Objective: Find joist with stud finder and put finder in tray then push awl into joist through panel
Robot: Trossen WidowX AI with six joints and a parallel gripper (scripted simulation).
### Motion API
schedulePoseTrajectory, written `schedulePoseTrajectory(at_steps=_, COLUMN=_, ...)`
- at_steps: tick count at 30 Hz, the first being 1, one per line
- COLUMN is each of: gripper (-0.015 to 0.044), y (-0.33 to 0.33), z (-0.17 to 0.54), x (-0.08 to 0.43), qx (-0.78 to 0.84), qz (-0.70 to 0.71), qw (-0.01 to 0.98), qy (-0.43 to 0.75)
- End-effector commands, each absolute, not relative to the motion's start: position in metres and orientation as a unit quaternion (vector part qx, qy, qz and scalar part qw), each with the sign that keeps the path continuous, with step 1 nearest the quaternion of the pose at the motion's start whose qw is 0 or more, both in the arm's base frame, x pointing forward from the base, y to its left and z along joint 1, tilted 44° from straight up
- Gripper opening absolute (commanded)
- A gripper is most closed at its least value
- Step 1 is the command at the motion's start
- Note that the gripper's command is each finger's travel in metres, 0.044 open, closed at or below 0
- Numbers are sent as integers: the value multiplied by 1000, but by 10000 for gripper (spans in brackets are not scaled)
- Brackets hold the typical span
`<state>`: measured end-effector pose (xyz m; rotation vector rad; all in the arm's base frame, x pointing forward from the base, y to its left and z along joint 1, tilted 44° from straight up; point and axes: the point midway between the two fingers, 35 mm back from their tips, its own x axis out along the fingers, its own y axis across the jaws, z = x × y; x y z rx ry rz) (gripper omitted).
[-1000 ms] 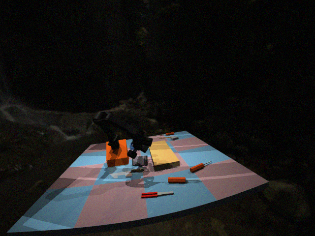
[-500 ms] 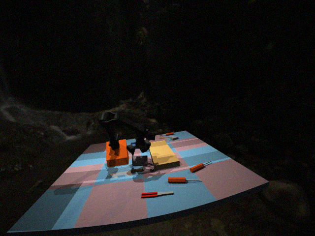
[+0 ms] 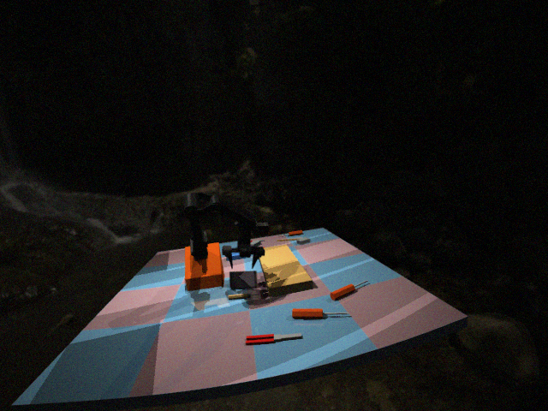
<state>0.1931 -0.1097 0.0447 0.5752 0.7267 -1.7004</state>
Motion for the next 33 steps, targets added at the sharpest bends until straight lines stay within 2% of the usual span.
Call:
schedulePoseTrajectory(at_steps=1, gripper=440, y=-100, z=34, x=195, qx=276, qz=-746, qw=600, qy=81)
schedulePoseTrajectory(at_steps=33, gripper=440, y=-114, z=21, x=196, qx=277, qz=-746, qw=600, qy=83)
